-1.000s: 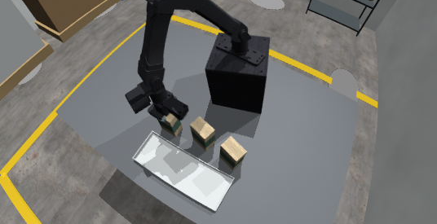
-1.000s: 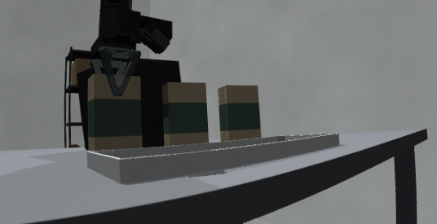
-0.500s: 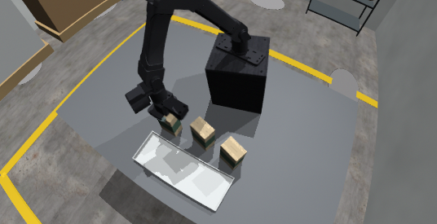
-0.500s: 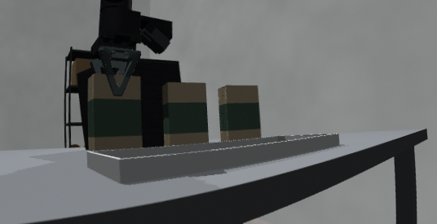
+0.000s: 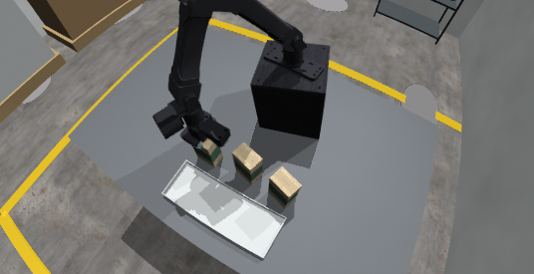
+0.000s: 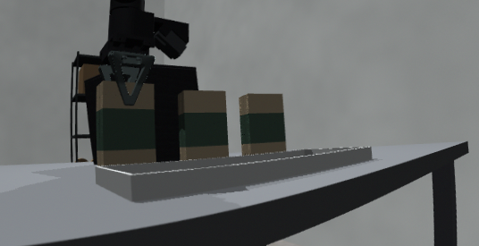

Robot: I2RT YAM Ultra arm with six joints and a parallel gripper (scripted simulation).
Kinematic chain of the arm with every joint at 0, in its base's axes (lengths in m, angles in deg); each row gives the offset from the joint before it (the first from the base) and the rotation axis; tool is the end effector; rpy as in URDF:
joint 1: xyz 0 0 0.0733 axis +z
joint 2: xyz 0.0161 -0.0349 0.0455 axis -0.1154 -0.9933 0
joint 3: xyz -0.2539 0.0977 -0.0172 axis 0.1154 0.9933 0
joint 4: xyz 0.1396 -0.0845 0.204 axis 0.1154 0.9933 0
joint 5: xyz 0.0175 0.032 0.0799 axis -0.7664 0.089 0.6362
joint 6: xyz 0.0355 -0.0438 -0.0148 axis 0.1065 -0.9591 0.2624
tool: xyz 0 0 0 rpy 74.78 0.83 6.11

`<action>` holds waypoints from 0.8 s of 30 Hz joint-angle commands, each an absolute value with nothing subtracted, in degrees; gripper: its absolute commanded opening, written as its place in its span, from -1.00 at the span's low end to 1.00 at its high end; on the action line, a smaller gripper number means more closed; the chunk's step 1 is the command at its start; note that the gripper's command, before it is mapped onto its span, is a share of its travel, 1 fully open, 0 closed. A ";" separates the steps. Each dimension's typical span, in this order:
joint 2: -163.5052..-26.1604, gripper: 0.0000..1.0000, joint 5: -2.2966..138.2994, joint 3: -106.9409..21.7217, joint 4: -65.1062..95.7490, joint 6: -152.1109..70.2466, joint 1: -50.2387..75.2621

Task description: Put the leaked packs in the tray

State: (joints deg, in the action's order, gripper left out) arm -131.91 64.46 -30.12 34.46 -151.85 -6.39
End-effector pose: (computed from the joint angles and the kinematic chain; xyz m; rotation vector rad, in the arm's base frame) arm 0.3506 -0.0844 0.0276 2.3316 -2.0185 0.1718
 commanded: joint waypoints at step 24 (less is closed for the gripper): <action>-130.43 0.59 65.01 -30.04 34.55 -151.99 -6.78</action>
State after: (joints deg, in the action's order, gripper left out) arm -131.91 64.46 -30.12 34.46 -151.85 -6.39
